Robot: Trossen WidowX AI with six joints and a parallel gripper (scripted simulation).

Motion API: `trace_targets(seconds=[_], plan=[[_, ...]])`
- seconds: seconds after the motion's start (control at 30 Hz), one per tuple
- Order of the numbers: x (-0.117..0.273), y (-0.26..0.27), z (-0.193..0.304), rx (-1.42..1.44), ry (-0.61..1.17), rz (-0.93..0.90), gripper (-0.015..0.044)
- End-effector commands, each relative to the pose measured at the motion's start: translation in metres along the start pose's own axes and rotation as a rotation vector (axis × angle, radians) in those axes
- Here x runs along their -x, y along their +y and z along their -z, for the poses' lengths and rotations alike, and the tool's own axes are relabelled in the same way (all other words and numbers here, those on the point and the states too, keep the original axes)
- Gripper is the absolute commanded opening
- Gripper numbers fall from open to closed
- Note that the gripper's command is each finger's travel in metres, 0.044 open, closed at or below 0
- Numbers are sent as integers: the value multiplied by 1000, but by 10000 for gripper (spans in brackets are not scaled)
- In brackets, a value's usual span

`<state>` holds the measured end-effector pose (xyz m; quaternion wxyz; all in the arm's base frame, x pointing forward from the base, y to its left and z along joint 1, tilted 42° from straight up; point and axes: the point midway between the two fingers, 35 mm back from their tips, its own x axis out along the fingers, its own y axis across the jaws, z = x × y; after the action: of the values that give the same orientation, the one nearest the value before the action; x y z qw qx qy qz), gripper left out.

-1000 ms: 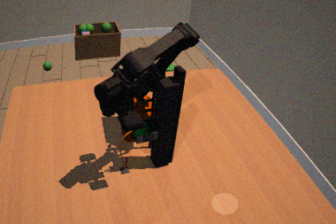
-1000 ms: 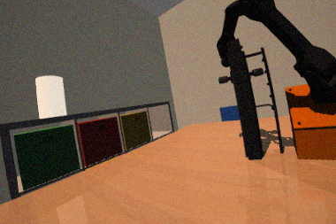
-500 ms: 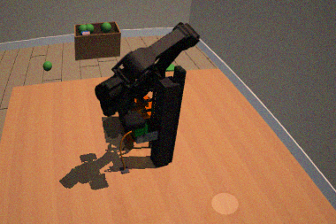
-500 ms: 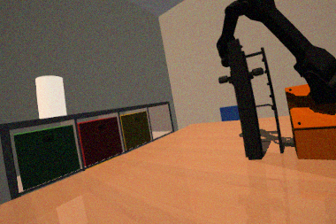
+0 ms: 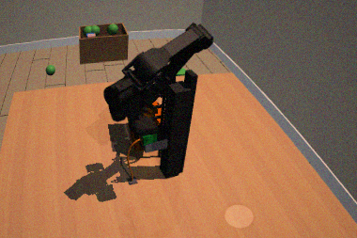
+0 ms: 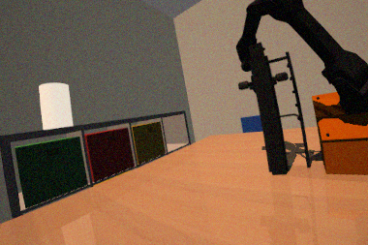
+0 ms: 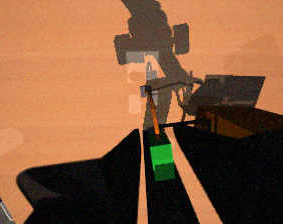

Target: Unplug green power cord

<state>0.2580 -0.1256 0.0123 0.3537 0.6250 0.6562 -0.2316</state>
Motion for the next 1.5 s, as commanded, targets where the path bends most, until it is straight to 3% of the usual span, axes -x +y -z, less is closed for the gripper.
trace_targets(seconds=[0.0,0.6,1.47], plan=[[0,-1,10,-7,6,0,160],[-1,-4,38,-7,8,0,160],[-13,-4,38,-7,8,0,160]])
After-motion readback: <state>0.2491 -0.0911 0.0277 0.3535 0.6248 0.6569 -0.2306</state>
